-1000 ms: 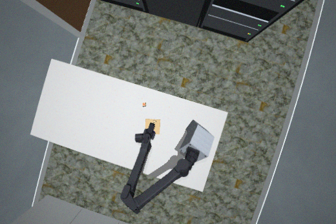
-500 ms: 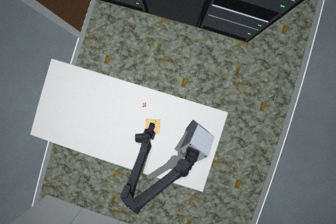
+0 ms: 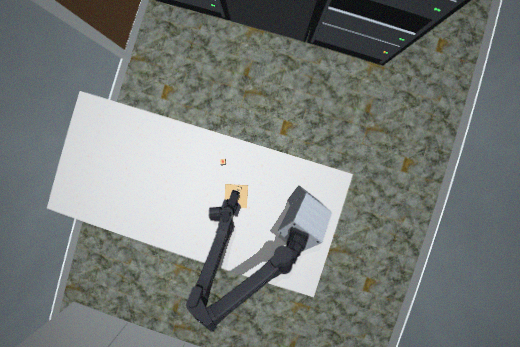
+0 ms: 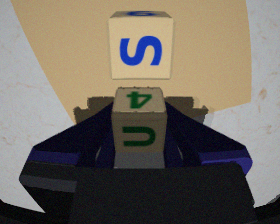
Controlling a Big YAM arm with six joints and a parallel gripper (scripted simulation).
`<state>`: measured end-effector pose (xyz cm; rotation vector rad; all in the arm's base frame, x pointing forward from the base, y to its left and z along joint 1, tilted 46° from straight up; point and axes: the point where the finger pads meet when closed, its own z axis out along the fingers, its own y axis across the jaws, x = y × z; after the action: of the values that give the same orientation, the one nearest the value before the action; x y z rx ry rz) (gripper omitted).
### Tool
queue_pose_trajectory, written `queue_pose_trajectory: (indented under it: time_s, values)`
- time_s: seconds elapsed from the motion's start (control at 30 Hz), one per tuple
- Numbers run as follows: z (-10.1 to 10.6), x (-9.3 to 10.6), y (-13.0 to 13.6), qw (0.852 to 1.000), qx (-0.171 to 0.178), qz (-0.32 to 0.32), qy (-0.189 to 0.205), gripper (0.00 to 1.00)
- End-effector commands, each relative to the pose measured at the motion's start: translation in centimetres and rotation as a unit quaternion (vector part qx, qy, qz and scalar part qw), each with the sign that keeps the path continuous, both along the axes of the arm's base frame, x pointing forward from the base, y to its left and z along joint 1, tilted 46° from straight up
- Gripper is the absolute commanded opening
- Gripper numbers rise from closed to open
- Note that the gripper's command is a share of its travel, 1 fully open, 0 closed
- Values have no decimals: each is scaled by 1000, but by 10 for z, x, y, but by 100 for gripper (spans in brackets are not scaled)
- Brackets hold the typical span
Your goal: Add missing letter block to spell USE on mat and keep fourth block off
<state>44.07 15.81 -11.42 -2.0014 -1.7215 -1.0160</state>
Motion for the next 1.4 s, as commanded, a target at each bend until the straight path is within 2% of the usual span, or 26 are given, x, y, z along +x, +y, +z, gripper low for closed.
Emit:
queue_pose_trajectory:
  time_s: [0.0, 1.37]
  values:
    - [-6, -2, -11, 1000, 0, -16, 9, 25]
    - [-6, 2, 1, 1000, 0, -5, 3, 25]
